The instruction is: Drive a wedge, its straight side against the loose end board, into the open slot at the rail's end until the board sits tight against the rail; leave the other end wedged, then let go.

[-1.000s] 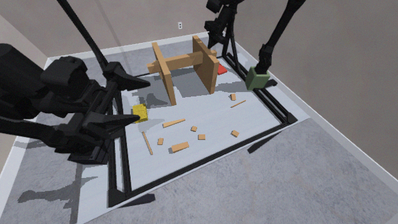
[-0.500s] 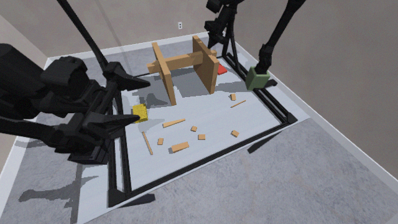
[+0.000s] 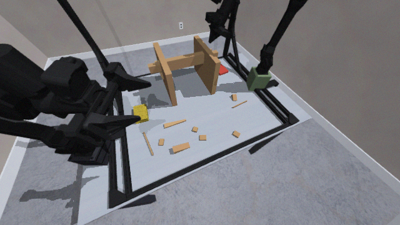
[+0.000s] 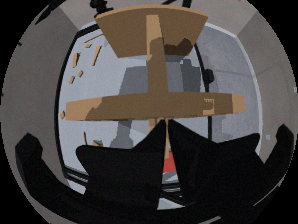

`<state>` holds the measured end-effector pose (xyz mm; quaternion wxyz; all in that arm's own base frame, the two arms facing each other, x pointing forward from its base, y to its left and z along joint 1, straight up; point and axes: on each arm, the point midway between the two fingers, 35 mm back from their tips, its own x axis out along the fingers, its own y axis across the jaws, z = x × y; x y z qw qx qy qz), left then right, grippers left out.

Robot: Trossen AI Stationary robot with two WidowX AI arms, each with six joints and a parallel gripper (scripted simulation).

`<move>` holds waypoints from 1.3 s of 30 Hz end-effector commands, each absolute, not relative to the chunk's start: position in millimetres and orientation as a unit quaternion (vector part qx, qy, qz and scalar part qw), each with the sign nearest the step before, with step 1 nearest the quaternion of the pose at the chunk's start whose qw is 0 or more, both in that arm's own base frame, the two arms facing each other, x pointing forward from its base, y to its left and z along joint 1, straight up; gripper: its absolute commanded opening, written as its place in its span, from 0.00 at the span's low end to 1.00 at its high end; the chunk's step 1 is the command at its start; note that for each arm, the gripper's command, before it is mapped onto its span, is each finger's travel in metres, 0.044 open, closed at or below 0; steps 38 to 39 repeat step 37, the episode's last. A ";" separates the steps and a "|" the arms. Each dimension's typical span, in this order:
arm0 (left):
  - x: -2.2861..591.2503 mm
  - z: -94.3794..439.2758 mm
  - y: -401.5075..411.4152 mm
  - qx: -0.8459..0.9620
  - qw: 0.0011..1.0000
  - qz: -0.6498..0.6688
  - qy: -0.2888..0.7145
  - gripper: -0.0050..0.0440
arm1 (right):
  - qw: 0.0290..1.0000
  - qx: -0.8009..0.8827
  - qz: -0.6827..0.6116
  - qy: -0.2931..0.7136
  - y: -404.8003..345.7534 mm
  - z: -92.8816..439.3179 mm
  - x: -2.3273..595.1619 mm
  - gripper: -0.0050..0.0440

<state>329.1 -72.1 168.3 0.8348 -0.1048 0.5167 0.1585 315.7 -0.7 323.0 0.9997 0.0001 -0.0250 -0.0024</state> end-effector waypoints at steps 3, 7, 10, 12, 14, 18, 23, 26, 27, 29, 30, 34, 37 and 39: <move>332.2 171.9 -83.2 -0.192 0.820 0.151 0.518 0.35 | 1.000 0.000 -0.002 -0.025 -0.6 323.1 315.7 1.00; 330.7 169.9 -77.1 -0.277 0.779 0.177 0.533 0.44 | 1.000 0.000 -0.002 -0.025 -0.6 323.1 315.7 1.00; 328.0 170.0 -68.6 -0.401 0.700 0.219 0.548 0.59 | 1.000 0.000 -0.002 -0.025 -0.6 323.1 315.7 1.00; 326.3 172.2 -63.3 -0.478 0.637 0.247 0.552 0.69 | 1.000 0.000 -0.002 -0.025 -0.6 323.1 315.7 1.00; 324.8 176.1 -58.0 -0.550 0.565 0.273 0.551 0.79 | 1.000 0.000 -0.002 -0.025 -0.6 323.1 315.7 1.00; 323.0 189.0 -47.1 -0.673 0.400 0.321 0.534 0.98 | 1.000 0.000 -0.002 -0.025 -0.6 323.1 315.7 1.00; 323.0 202.1 -38.1 -0.739 0.268 0.346 0.512 1.00 | 1.000 0.000 -0.002 -0.025 -0.6 323.1 315.7 1.00; 323.1 205.6 -35.8 -0.752 0.236 0.351 0.506 1.00 | 1.000 0.000 -0.002 -0.025 -0.6 323.1 315.7 1.00; 323.1 205.6 -35.8 -0.752 0.236 0.351 0.506 1.00 | 1.000 0.000 -0.002 -0.025 -0.6 323.1 315.7 1.00; 323.1 205.6 -35.8 -0.752 0.236 0.351 0.506 1.00 | 1.000 0.000 -0.002 -0.025 -0.6 323.1 315.7 1.00; 323.1 205.6 -35.8 -0.752 0.236 0.351 0.506 1.00 | 1.000 0.000 -0.002 -0.025 -0.6 323.1 315.7 1.00; 323.1 205.6 -35.8 -0.752 0.236 0.351 0.506 1.00 | 1.000 0.000 -0.002 -0.025 -0.6 323.1 315.7 1.00; 323.1 205.6 -35.8 -0.752 0.236 0.351 0.506 1.00 | 1.000 0.000 -0.002 -0.025 -0.6 323.1 315.7 1.00; 323.1 205.6 -35.8 -0.752 0.236 0.351 0.506 1.00 | 1.000 0.000 -0.002 -0.025 -0.6 323.1 315.7 1.00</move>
